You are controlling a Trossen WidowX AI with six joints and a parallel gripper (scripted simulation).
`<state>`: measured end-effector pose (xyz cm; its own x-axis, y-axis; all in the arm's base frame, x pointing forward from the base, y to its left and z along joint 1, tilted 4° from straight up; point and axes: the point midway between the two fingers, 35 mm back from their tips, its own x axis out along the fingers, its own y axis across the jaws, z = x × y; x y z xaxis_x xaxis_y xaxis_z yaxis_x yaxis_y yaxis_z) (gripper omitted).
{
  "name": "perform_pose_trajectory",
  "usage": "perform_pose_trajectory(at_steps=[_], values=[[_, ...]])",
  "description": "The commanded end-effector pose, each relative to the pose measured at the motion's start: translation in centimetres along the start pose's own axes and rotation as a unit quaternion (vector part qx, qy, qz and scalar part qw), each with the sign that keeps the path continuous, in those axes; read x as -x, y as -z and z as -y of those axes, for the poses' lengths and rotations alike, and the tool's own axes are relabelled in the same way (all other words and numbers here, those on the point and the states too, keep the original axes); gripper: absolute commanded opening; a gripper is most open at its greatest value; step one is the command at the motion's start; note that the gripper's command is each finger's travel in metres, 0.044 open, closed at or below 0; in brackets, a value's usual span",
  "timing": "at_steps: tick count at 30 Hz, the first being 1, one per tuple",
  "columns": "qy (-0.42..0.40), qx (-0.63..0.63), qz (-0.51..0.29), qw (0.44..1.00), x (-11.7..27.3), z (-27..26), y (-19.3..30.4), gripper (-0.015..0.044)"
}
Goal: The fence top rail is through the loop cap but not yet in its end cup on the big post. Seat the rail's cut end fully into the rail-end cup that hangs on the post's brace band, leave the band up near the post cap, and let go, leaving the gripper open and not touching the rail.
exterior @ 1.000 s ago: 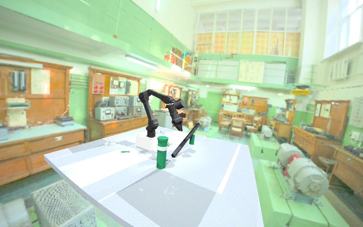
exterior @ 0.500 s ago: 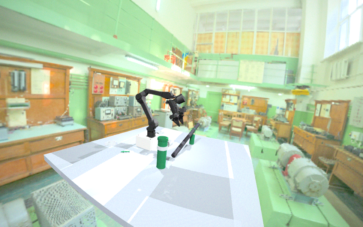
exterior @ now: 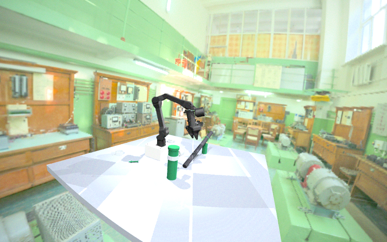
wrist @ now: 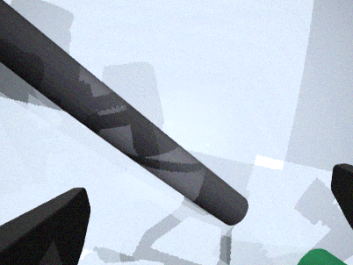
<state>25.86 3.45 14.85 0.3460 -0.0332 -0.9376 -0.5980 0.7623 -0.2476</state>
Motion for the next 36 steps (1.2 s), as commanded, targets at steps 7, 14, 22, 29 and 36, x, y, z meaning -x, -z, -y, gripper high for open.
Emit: perform_pose_trajectory(at_steps=[7, 14, 22, 29, 36], values=[[-0.123, 0.379, -0.074, 0.914, -5.7, -2.4, -0.8, 0.0440], [-0.123, 0.379, -0.074, 0.914, -5.7, -2.4, -0.8, 0.0440], [-0.123, 0.379, -0.074, 0.914, -8.8, -3.0, -0.1, 0.0440], [-0.123, 0.379, -0.074, 0.914, -9.7, -3.1, 0.2, 0.0440], [-0.123, 0.379, -0.074, 0.914, -10.6, -3.3, 0.4, 0.0440]])
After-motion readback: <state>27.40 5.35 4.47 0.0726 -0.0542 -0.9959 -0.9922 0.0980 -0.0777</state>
